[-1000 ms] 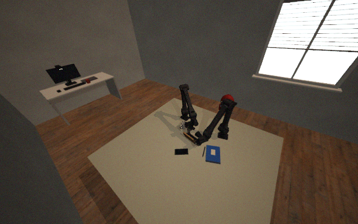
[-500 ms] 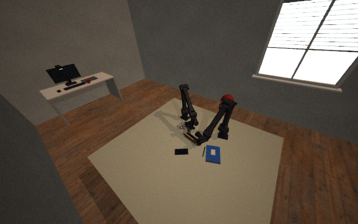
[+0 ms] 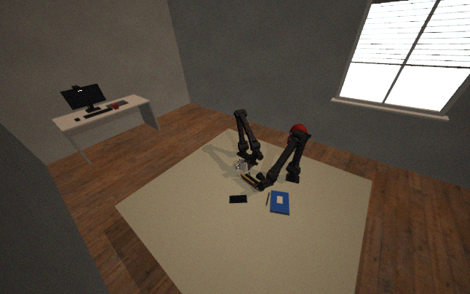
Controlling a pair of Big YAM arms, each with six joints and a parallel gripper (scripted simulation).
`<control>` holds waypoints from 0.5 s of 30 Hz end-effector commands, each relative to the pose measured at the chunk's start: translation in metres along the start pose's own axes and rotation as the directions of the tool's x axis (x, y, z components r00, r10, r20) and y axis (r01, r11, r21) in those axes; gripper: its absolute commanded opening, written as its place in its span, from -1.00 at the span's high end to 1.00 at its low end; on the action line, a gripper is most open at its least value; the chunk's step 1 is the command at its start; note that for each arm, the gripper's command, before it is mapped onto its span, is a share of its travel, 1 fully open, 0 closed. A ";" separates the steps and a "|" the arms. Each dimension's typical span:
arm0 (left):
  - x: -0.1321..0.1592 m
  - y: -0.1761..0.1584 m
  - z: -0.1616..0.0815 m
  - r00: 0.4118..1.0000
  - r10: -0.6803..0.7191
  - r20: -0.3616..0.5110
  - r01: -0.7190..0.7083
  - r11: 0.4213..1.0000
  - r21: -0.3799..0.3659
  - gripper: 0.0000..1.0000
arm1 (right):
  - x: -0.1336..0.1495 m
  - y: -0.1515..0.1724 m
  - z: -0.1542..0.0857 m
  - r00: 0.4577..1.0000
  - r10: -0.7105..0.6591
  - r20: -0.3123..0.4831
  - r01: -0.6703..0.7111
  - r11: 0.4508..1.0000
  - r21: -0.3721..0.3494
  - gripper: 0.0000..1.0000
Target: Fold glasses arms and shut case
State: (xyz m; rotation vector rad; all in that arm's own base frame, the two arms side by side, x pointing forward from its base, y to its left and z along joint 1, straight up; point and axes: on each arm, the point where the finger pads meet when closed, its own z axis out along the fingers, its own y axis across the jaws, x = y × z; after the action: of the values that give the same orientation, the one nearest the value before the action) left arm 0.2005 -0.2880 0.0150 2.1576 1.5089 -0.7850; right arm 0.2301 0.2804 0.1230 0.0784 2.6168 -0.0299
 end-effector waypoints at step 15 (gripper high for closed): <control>-0.004 0.004 -0.007 1.000 0.015 0.012 -0.015 1.000 -0.018 -0.15 | -0.046 0.044 -0.053 0.987 0.030 0.158 -0.021 0.998 -0.059 1.00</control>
State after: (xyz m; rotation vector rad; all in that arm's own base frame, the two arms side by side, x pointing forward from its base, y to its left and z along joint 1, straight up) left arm 0.2005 -0.2880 0.0150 2.1576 1.5089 -0.7850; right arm 0.2352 0.2947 0.1665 0.0888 2.5036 -0.0150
